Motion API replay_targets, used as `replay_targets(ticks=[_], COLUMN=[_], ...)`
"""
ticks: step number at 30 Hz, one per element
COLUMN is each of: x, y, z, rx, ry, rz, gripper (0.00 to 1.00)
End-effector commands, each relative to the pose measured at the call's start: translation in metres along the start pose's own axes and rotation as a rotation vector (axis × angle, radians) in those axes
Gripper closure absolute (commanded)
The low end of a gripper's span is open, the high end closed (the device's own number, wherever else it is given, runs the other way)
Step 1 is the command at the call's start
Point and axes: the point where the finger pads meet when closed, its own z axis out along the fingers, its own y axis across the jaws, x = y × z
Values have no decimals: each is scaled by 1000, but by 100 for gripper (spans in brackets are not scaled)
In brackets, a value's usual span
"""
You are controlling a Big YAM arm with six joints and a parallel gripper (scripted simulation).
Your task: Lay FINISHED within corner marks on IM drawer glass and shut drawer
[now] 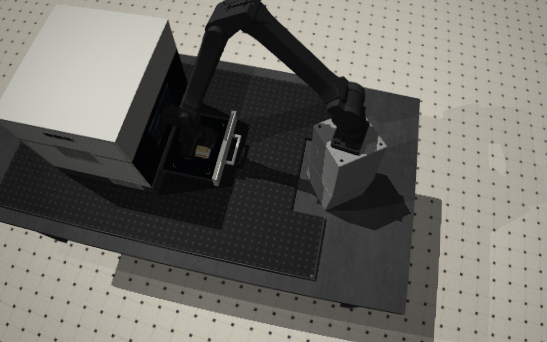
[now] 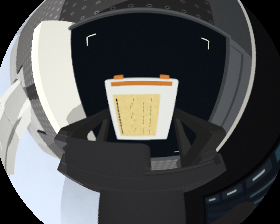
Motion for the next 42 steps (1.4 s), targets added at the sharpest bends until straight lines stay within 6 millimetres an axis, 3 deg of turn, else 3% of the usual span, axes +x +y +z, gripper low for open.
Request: replay_targets(ticks=[1,8,15,31,42], x=[1,5,6,5,5], y=[-10,-8,-13,-9,-27], z=[-4,2,-13,-6,-14], rx=[19,14,26,66,84], ry=[-1,-2,-1,-2,-1], rz=[2,3,5,1,3], gripper=[8,8,8,8,8])
